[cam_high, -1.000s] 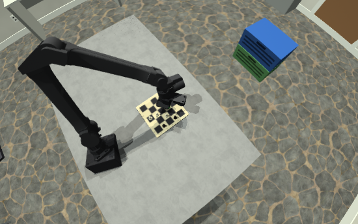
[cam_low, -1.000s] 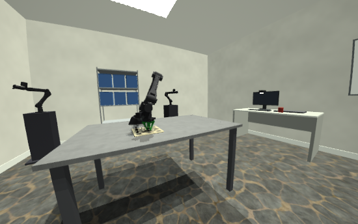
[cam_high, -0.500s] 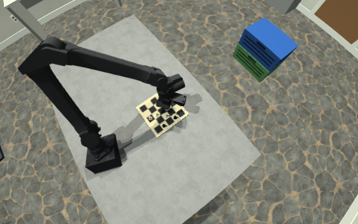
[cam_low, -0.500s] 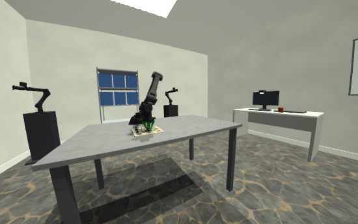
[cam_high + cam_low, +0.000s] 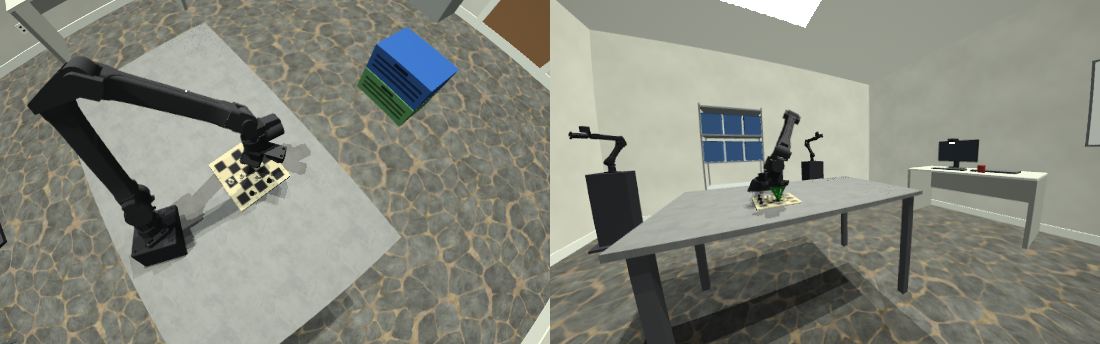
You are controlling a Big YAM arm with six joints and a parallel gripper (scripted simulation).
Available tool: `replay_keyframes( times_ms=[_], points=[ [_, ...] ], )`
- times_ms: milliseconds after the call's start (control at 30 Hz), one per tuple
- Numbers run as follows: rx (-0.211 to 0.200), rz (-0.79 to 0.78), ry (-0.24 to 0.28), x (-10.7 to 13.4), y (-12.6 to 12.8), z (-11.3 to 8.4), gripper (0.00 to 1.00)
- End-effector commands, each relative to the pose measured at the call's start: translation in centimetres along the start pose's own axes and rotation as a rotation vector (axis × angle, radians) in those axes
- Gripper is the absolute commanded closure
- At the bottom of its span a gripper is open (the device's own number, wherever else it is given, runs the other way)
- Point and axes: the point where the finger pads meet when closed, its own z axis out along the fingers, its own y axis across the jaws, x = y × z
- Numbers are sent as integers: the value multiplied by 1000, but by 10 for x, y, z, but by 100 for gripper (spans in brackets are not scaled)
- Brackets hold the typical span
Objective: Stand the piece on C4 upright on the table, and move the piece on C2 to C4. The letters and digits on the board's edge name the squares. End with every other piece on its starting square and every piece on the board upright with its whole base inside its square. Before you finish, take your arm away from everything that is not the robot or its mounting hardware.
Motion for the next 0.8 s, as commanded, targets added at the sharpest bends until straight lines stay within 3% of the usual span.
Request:
replay_keyframes(
  times_ms=[0,767],
  points=[
    [-6,-4,-12,-1,3,0,100],
    [-6,-4,-12,0,2,-3,100]
  ],
)
